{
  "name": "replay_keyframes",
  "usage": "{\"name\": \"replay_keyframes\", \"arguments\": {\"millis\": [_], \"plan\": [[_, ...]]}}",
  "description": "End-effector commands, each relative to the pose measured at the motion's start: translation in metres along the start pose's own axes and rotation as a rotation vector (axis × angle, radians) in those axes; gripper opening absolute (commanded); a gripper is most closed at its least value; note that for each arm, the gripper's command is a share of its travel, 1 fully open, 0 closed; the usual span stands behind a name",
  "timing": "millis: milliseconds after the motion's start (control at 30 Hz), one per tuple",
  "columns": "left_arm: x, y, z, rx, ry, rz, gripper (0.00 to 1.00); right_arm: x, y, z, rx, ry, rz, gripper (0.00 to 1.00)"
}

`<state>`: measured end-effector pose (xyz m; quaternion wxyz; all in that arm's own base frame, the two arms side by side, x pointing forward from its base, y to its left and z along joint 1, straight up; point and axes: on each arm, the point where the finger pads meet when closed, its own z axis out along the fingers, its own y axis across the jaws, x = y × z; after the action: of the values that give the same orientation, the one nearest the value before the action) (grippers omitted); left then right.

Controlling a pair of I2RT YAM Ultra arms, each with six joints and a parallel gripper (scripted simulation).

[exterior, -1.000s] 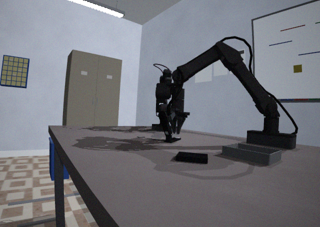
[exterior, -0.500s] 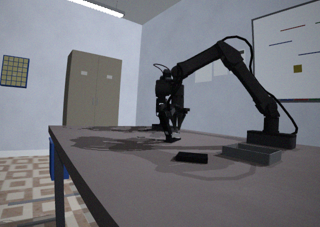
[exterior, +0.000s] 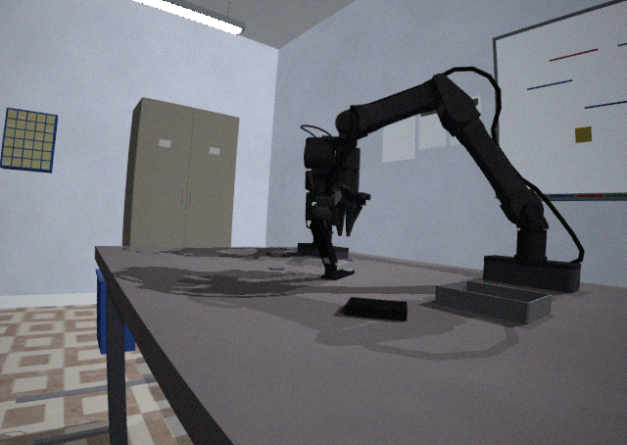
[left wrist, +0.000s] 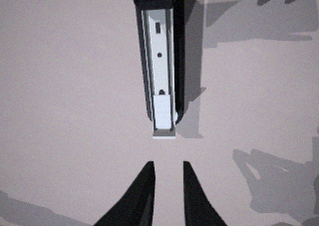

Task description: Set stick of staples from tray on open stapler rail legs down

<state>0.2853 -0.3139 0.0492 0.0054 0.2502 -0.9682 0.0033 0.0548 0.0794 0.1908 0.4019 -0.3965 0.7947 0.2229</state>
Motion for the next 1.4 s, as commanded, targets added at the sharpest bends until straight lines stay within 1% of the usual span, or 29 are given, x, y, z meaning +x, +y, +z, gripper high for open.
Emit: {"name": "replay_keyframes", "arguments": {"millis": [0,67,200,300,333,500,567,667,700,833,1067,1133,1233,1367], "plan": [[-0.001,0.006,-0.009,0.002,-0.017,-0.011,0.18,0.001,0.000,-0.001,0.002,-0.010,0.001,1.00],[0.001,0.006,-0.007,0.002,-0.017,-0.008,0.18,0.001,0.000,-0.001,0.002,-0.010,0.001,1.00],[-0.004,-0.007,-0.009,0.063,-0.056,0.096,0.64,0.001,0.000,-0.001,0.002,-0.010,0.001,1.00],[-0.005,-0.011,-0.013,0.122,-0.111,0.241,0.98,0.001,0.000,-0.001,0.002,-0.010,0.001,1.00],[-0.004,-0.009,-0.015,0.137,-0.126,0.288,1.00,0.001,0.000,-0.001,0.002,-0.010,0.001,1.00],[0.001,-0.001,-0.021,0.190,-0.182,0.462,1.00,0.001,0.000,-0.001,0.002,-0.010,0.001,1.00],[0.001,-0.001,-0.021,0.190,-0.182,0.462,1.00,0.001,0.000,-0.001,0.002,-0.010,0.001,1.00],[0.001,0.001,-0.026,0.240,-0.229,0.599,1.00,0.001,0.000,-0.001,0.002,-0.010,0.001,1.00],[0.004,0.003,-0.027,0.258,-0.228,0.638,1.00,0.001,0.000,-0.001,0.002,-0.010,0.001,1.00],[0.008,0.009,-0.030,0.300,-0.269,0.770,1.00,0.001,0.000,-0.001,0.002,-0.010,0.001,1.00],[0.010,0.019,-0.037,0.372,-0.342,0.990,1.00,0.001,0.000,-0.001,0.002,-0.010,0.001,1.00],[0.010,0.019,-0.037,0.372,-0.342,0.990,1.00,0.001,0.000,-0.001,0.002,-0.010,0.001,1.00],[0.013,0.022,-0.041,0.416,-0.383,1.119,1.00,0.001,0.000,-0.001,0.002,-0.010,0.001,1.00],[0.015,0.031,-0.042,0.449,-0.416,1.226,1.00,0.001,0.000,-0.001,0.002,-0.010,0.001,1.00]]}}
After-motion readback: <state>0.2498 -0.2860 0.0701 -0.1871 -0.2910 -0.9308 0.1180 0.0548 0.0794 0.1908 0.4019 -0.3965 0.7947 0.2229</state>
